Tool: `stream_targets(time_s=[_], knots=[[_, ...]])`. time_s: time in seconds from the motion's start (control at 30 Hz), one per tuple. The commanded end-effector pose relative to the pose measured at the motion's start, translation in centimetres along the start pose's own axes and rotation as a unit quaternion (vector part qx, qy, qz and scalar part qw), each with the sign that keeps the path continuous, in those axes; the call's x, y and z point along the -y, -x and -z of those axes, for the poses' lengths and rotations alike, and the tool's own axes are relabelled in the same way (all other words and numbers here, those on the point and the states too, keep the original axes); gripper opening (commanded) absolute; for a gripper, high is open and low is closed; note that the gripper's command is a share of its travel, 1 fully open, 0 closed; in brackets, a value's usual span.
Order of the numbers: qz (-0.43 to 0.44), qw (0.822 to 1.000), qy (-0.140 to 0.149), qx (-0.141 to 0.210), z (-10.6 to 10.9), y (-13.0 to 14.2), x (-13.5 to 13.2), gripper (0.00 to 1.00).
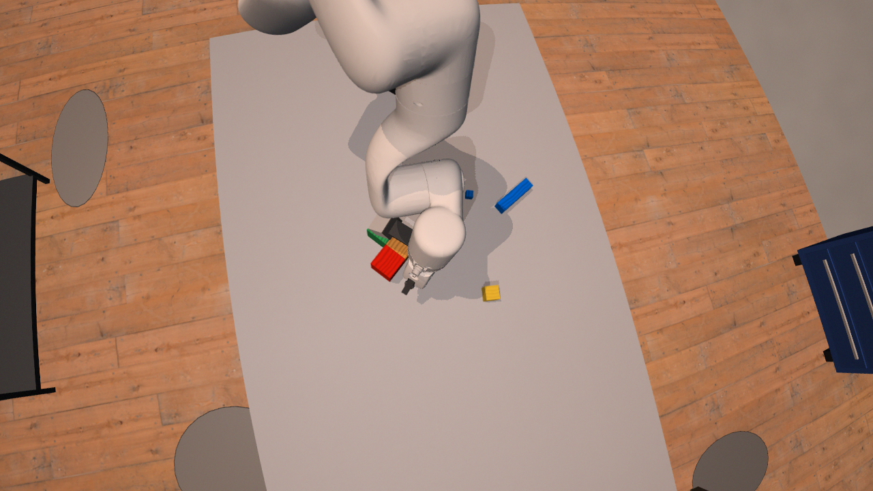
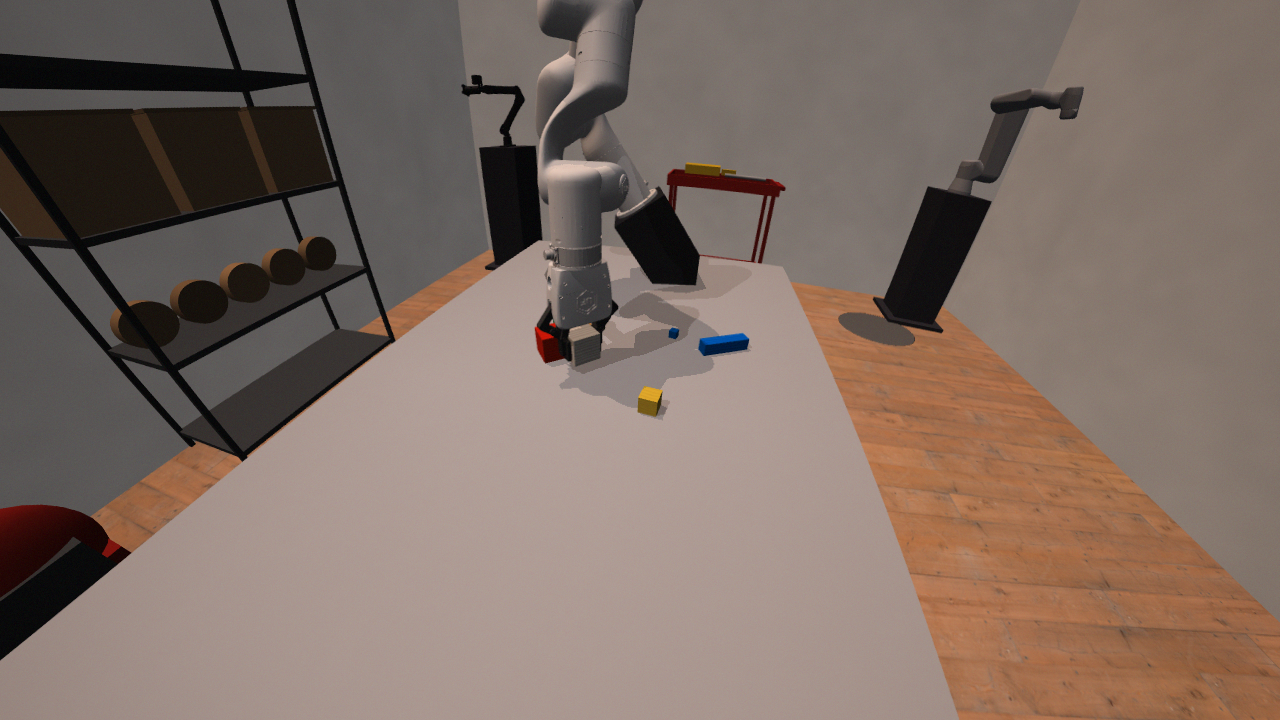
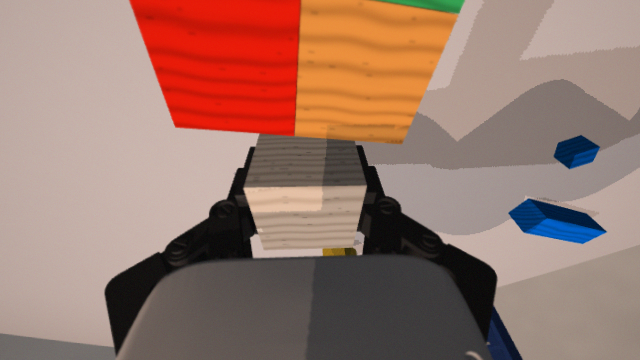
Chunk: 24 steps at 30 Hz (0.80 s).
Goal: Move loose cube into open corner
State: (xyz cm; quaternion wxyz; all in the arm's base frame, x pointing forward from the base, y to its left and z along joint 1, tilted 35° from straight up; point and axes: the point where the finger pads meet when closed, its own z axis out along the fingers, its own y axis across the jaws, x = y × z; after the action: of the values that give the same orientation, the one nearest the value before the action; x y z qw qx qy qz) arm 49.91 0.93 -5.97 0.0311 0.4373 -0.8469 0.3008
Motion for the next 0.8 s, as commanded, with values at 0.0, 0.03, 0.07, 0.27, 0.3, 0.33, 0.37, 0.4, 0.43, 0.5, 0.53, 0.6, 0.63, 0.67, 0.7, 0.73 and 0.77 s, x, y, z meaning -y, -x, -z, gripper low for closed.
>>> stream_targets(time_s=[0.0,0.03,0.07,0.27,0.3,0.33,0.37,0.4,0.43,0.5,0.53,0.6,0.63,0.67,0.7,0.73,0.77], knots=[[0.0,1.0,-0.001,0.002,0.8,0.1,0.1,0.0],[0.0,1.0,-0.001,0.002,1.0,0.1,0.1,0.0],[0.0,1.0,-0.001,0.002,1.3,0.1,0.1,0.0],[0.0,1.0,-0.001,0.002,2.3,0.1,0.1,0.0],[0.0,1.0,-0.001,0.002,2.5,0.1,0.1,0.0],[0.0,1.0,-0.001,0.002,2.8,0.1,0.1,0.0],[0.0,1.0,-0.001,0.002,3.0,0.1,0.1,0.0],[0.0,1.0,-0.001,0.002,3.3,0.1,0.1,0.0],[0.0,1.0,-0.001,0.002,3.5,0.1,0.1,0.0],[0.0,1.0,-0.001,0.002,3.9,0.1,0.1,0.0],[0.0,1.0,-0.001,0.002,4.1,0.1,0.1,0.0],[0.0,1.0,-0.001,0.002,4.5,0.1,0.1,0.0],[0.0,1.0,-0.001,0.002,4.7,0.1,0.1,0.0],[0.0,1.0,-0.001,0.002,4.9,0.1,0.1,0.0],[0.0,1.0,-0.001,0.002,4.9,0.1,0.1,0.0],[0.0,1.0,-0.001,0.002,4.9,0.1,0.1,0.0],[0.0,1.0,-0.001,0.002,5.0,0.1,0.1,0.0]])
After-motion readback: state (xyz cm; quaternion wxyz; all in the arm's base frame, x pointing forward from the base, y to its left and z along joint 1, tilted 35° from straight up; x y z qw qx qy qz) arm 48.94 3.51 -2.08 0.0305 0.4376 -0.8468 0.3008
